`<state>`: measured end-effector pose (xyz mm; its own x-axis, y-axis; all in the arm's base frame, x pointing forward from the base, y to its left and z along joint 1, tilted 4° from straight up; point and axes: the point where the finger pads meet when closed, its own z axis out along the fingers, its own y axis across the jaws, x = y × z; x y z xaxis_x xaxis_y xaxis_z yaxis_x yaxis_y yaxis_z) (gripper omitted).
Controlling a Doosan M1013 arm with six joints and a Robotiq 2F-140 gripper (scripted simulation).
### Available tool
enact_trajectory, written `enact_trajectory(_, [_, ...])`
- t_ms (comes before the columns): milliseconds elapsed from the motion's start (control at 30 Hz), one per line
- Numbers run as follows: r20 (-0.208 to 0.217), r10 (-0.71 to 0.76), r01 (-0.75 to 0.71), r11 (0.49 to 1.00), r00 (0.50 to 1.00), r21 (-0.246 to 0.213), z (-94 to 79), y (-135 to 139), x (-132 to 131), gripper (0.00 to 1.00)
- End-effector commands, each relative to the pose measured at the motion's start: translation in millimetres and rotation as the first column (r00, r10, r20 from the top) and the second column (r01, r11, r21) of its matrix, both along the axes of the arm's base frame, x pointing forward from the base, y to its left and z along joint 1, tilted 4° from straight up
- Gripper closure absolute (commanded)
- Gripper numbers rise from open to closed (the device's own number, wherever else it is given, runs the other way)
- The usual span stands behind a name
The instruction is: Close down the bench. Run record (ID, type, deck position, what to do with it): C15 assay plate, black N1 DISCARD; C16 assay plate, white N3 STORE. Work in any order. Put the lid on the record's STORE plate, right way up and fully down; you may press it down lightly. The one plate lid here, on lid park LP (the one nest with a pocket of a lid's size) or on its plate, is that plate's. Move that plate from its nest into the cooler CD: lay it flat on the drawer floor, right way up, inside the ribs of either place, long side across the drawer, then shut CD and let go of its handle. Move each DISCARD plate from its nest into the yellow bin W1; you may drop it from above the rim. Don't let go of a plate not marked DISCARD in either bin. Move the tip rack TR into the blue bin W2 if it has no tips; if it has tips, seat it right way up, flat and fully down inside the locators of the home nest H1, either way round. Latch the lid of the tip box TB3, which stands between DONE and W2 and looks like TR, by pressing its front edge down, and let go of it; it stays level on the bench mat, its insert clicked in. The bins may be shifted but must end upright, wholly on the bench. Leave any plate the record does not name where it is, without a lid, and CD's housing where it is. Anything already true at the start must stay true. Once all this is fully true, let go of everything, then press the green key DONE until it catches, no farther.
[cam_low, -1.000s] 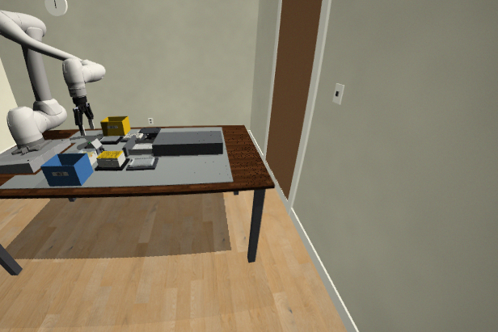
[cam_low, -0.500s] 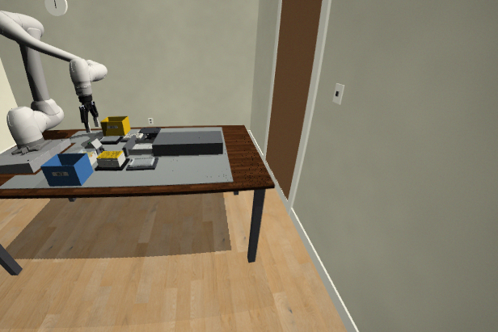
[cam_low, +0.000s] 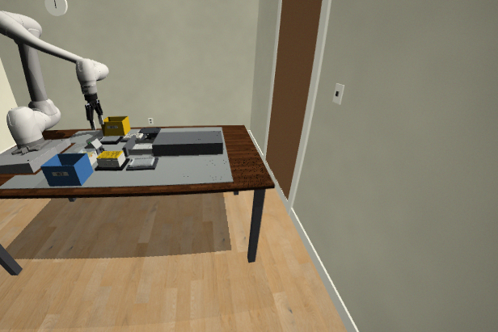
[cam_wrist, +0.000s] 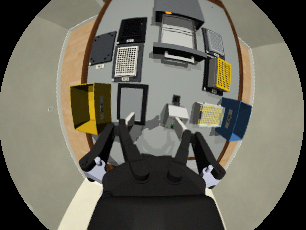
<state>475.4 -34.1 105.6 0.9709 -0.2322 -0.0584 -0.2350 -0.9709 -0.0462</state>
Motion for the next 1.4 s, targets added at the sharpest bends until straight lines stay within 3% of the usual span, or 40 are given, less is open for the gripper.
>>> enact_trajectory(0, [0.000,-0.001,0.001,1.000,1.000,0.000,0.0,8.5,2.9,0.34])
enact_trajectory(767, [0.000,-0.001,0.001,1.000,1.000,0.000,-0.7,88.2,29.0,0.34])
enact_trajectory(1100, [0.000,-0.001,0.001,1.000,1.000,0.000,-0.7,88.2,29.0,0.34])
enact_trajectory(1367, [0.000,-0.001,0.001,1.000,1.000,0.000,-11.4,88.9,28.5,0.34])
